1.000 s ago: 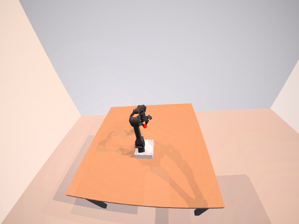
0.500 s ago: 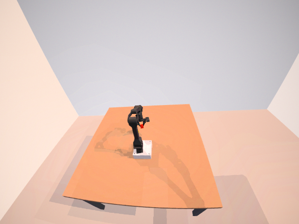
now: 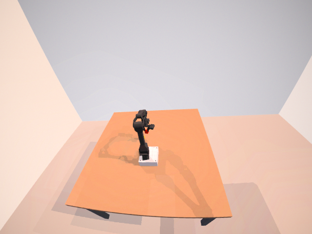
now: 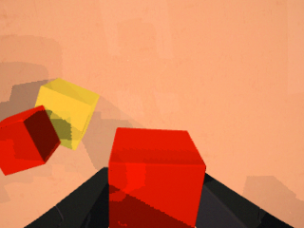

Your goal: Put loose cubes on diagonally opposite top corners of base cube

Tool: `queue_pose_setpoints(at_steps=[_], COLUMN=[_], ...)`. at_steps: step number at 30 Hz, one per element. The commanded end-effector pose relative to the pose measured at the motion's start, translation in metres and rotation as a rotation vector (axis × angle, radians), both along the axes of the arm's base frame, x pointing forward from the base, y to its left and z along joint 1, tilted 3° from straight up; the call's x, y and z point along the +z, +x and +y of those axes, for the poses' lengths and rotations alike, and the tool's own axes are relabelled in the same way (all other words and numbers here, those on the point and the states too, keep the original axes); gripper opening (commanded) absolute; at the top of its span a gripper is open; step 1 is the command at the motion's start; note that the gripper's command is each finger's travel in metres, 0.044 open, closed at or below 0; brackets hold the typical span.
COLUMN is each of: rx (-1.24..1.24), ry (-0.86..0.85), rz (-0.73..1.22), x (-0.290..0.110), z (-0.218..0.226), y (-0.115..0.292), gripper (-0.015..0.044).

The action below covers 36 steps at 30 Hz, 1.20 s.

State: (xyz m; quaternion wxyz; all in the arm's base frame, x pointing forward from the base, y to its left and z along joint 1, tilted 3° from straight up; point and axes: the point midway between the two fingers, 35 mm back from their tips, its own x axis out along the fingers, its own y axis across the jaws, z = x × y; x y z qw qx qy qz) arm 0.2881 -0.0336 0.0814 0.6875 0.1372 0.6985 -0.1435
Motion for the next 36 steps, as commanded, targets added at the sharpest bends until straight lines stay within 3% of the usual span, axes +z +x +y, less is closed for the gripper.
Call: queue_pose_setpoints(at_steps=[1,36], rx=[-0.128,-1.171], ry=[0.001,-0.014], rz=[-0.001,-0.003], x=[-0.001,-0.004], z=[0.005,0.041], y=[0.003,0.021], gripper=[0.0105,0.0105])
